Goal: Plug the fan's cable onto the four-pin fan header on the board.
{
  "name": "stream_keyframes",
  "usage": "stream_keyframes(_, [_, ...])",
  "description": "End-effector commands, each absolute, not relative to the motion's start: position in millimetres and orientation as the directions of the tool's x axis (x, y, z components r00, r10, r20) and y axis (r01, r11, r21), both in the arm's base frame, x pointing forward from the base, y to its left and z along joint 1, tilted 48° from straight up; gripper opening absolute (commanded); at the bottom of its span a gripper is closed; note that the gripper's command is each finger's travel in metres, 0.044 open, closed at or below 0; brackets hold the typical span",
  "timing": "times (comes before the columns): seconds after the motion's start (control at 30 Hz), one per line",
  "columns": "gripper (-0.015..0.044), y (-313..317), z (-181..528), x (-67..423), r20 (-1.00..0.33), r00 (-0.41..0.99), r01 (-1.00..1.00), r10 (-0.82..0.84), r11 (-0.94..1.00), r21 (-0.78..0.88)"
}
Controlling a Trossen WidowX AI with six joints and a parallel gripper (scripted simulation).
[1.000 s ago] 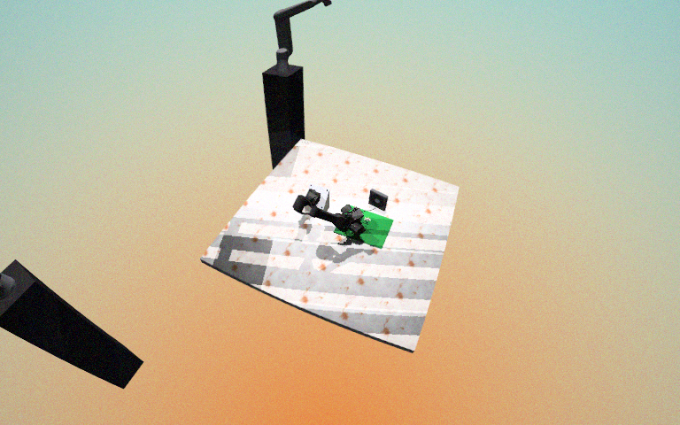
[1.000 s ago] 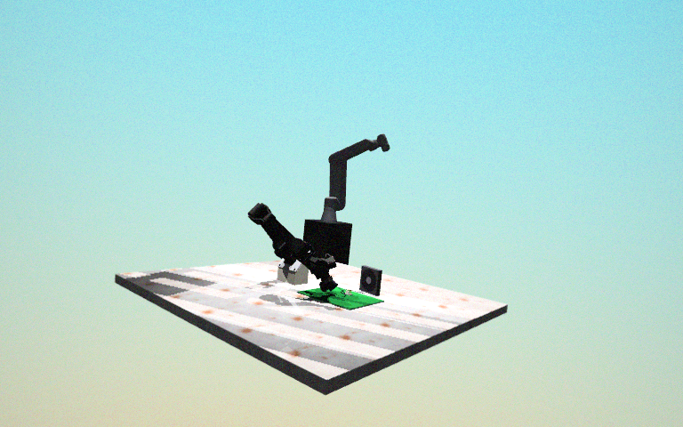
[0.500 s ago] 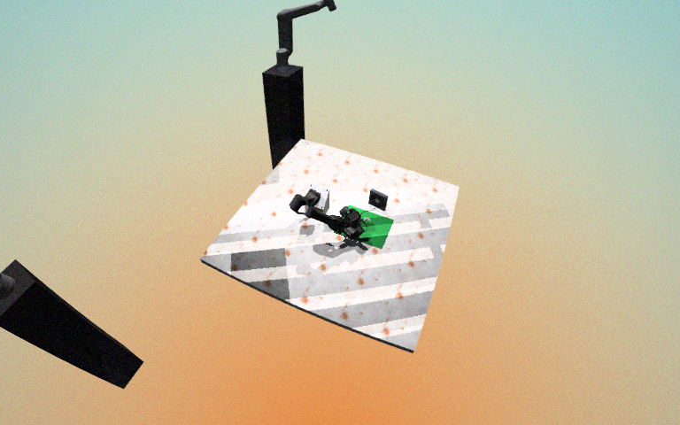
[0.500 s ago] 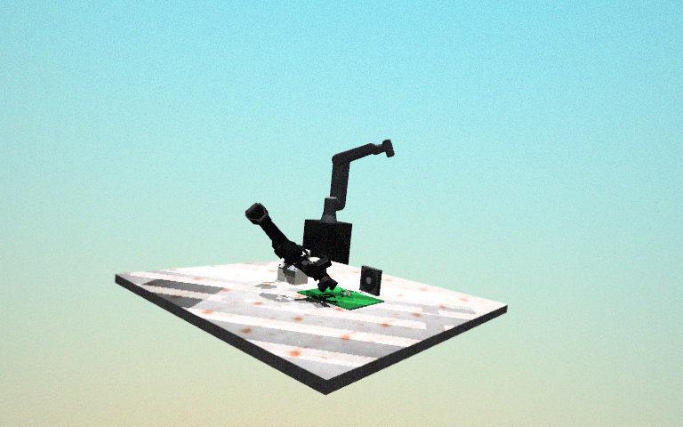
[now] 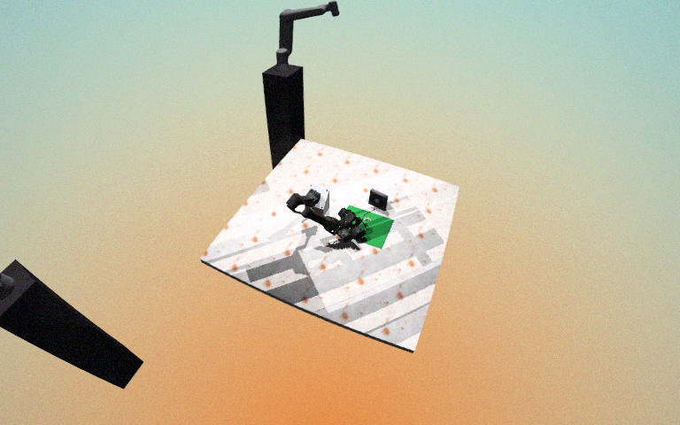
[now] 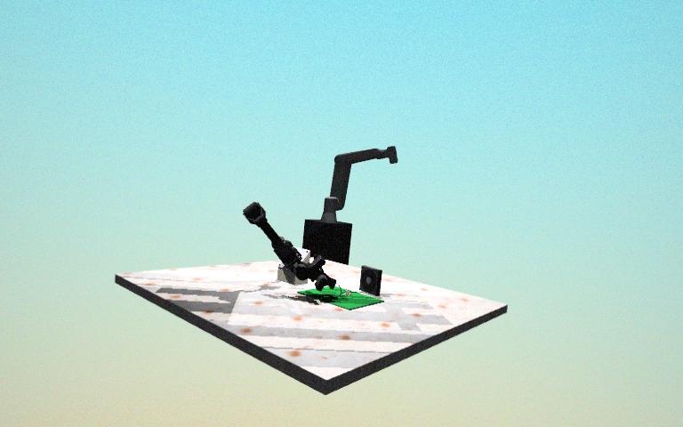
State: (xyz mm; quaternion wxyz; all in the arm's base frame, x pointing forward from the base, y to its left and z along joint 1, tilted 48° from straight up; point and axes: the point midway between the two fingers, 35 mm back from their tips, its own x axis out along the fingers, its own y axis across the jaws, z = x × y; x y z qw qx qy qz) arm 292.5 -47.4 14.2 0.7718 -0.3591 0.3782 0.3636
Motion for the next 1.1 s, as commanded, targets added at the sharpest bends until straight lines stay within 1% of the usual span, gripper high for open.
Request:
stream_keyframes(0.0, [0.0, -48.2, 20.1, 291.9, -0.811, 0.493, -0.827, 0.314, 0.46, -0.324])
stream_keyframes(0.57, [0.0, -54.0, 39.8, 288.7, -0.672, 0.631, -0.772, 0.387, 0.401, -0.494])
stream_keyframes(1.07, [0.0, -50.5, 40.0, 289.2, -0.688, 0.617, -0.78, 0.381, 0.41, -0.472])
